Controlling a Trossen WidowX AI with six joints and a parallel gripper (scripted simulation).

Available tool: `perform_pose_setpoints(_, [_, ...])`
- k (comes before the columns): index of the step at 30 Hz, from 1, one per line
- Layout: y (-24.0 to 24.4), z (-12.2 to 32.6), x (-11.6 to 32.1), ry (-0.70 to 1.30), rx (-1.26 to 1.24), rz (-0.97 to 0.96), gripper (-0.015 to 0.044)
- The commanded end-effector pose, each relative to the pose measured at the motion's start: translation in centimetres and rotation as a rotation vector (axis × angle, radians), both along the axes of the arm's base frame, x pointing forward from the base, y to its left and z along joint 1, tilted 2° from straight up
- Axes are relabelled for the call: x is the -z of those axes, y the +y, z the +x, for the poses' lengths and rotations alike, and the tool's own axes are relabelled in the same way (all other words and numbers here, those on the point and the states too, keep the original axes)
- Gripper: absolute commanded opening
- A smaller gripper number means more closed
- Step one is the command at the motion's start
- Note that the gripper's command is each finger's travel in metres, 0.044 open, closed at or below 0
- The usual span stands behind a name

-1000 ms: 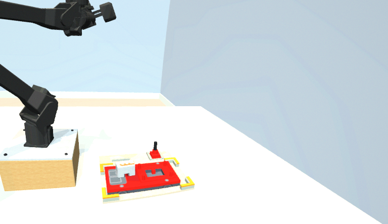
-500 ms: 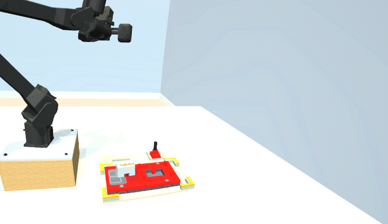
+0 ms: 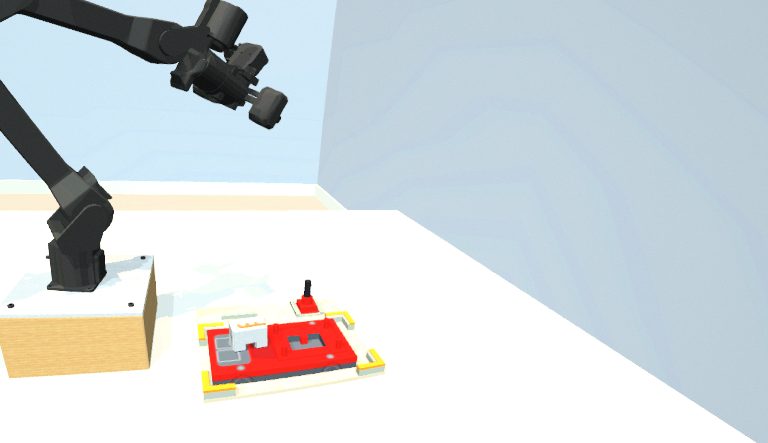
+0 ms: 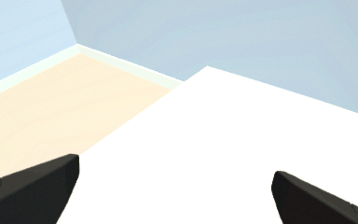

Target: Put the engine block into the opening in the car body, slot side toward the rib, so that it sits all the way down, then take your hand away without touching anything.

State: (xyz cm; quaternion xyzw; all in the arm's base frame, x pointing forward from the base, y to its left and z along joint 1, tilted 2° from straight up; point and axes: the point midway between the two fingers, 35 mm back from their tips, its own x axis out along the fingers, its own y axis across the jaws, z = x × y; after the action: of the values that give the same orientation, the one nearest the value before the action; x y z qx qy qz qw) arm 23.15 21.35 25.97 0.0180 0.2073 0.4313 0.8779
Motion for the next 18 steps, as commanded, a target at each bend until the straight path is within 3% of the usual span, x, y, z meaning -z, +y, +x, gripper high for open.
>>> perform_pose_setpoints(1, [-1.2,1.3,1.4,0.093,0.087,-0.012,0.0440])
perform_pose_setpoints(18, [-8.1,5.4,7.4,0.495,0.511,-0.019,0.0440])
